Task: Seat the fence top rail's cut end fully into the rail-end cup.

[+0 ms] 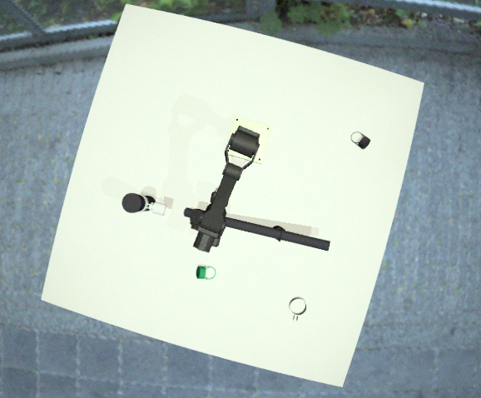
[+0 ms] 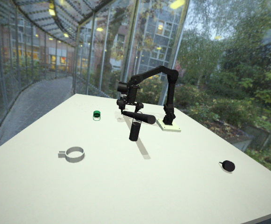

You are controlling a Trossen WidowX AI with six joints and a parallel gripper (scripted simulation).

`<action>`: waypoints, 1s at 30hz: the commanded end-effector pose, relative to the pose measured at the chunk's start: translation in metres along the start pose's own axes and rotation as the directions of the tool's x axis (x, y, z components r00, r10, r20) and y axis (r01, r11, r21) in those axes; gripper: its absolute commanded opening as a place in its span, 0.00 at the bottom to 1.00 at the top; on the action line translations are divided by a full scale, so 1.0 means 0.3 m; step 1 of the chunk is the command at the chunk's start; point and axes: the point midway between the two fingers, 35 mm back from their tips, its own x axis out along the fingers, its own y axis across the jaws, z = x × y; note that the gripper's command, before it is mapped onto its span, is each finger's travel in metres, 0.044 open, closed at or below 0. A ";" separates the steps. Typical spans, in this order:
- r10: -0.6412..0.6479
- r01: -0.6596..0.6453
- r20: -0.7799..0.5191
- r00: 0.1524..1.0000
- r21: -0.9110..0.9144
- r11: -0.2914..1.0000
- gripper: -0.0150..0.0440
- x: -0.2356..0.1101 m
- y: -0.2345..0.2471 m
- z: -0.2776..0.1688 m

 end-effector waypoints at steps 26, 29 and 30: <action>-0.012 0.012 0.001 1.000 0.004 1.000 0.46 0.053 -0.014 0.000; -0.012 0.012 0.001 1.000 0.004 1.000 0.36 0.050 -0.012 0.000; -0.012 0.012 0.001 1.000 0.004 1.000 0.32 0.047 -0.010 0.000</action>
